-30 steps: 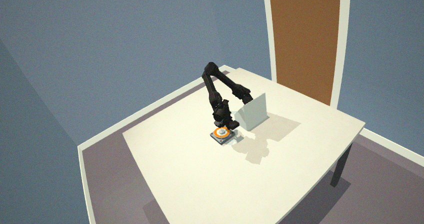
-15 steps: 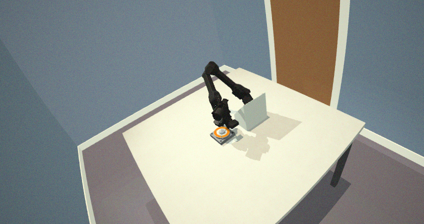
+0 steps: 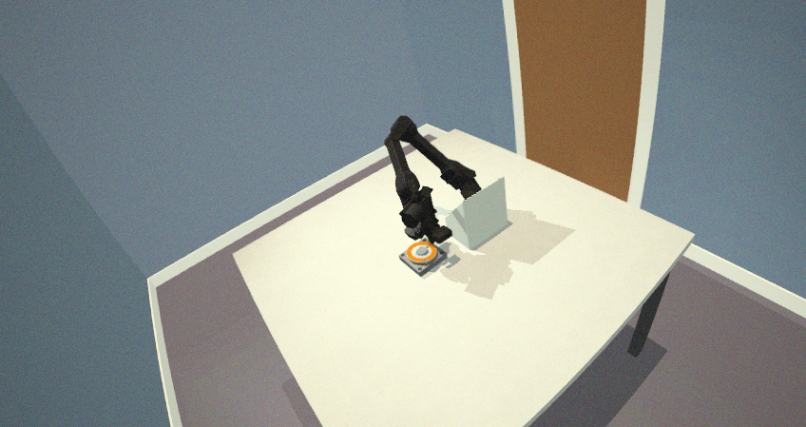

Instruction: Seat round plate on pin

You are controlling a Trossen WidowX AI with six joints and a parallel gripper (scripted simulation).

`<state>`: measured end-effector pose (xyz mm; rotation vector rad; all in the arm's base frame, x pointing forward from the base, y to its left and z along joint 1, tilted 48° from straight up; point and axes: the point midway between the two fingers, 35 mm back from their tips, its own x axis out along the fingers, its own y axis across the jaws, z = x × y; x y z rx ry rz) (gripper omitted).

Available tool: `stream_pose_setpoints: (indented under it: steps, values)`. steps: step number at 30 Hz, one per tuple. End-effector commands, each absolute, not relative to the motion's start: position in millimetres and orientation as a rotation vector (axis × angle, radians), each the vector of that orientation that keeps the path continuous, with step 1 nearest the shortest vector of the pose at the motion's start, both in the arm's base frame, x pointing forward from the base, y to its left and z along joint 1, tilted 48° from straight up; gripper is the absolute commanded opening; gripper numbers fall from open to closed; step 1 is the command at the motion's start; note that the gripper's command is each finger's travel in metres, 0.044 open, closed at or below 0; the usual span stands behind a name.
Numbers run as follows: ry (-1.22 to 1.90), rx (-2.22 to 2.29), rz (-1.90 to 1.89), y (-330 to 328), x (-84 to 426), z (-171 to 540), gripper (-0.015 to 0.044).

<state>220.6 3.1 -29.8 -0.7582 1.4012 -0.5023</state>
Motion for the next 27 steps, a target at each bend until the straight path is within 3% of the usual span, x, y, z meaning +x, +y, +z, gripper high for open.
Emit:
stream_pose_setpoints:
  steps: [1, 27]
  values:
    - [1.410, -0.769, -0.512, -4.2, 218.2, -26.1, 0.0000]
    - [1.409, -0.770, -0.513, -19.8, 241.8, 0.6, 0.0000]
